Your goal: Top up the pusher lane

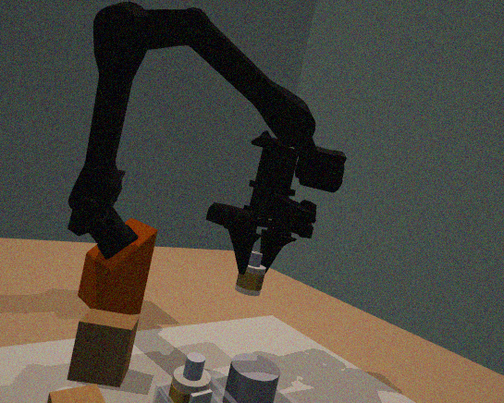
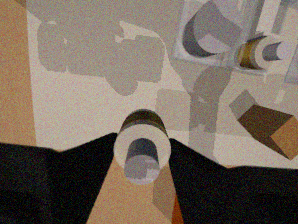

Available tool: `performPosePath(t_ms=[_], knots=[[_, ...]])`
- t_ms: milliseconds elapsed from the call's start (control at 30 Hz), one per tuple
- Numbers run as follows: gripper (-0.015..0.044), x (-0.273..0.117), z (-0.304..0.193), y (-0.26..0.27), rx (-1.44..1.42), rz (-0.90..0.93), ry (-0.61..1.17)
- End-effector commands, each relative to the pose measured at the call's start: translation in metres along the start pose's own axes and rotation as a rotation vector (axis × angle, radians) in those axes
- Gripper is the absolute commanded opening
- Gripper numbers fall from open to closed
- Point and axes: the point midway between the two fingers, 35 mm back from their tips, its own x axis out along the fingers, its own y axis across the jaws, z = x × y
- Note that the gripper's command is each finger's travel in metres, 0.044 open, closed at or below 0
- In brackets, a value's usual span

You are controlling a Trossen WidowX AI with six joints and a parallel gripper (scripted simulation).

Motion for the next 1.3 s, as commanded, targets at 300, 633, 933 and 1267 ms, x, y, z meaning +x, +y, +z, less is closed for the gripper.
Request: performPosePath(t_ms=[300,633,933,1267], knots=[[0.0,0.011,0.035,-0.058,0.016,0.034,-0.004],[0.0,0.031,0.051,-0.115,0.03,0.023,-0.006],[0.0,0.045,0.054,-0.154,0.042,0.002,-0.003],[0.0,0.066,0.055,-0.154,0.043,0.002,-0.003]])
